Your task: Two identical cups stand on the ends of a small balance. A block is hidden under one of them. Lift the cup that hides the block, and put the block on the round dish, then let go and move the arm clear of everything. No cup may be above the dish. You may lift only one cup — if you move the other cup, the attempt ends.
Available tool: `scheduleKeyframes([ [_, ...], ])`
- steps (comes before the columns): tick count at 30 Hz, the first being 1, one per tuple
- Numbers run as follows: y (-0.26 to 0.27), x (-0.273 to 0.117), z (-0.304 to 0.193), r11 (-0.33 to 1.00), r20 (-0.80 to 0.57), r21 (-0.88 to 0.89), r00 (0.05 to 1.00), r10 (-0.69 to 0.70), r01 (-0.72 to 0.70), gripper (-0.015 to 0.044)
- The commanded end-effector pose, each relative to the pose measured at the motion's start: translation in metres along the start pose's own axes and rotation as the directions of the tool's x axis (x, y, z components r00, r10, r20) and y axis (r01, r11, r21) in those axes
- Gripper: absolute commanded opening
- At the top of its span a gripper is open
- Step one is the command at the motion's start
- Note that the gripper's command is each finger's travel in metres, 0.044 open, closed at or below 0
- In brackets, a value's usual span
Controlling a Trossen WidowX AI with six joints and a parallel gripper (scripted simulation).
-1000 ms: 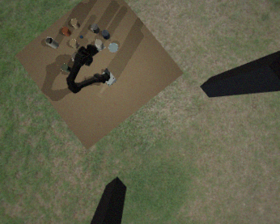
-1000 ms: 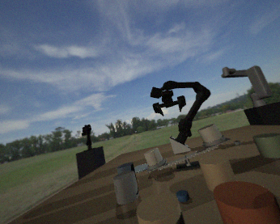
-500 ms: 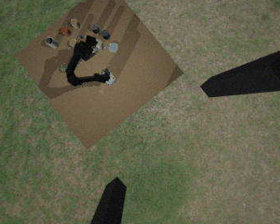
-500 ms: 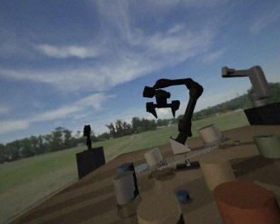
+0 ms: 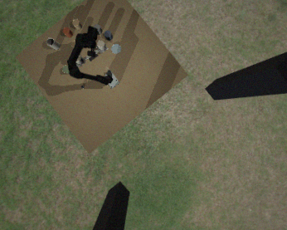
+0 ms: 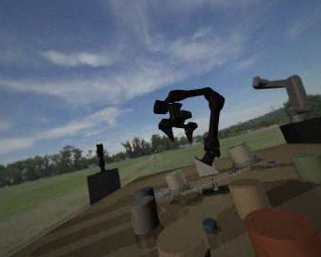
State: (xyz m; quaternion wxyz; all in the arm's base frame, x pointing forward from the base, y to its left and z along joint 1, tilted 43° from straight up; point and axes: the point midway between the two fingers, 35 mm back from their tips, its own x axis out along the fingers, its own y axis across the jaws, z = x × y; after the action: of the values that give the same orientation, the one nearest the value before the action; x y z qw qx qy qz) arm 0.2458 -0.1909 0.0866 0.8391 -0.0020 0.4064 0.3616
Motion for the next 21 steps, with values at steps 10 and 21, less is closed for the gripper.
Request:
scheduleKeyframes([
  [10, -0.033, 0.037, -0.009, 0.922, -0.126, -0.354, 0.985, 0.121, -0.158, 0.0440],
  [21, -0.056, 0.074, -0.019, 0.741, -0.229, -0.597, 0.951, 0.208, -0.306, 0.0440],
])
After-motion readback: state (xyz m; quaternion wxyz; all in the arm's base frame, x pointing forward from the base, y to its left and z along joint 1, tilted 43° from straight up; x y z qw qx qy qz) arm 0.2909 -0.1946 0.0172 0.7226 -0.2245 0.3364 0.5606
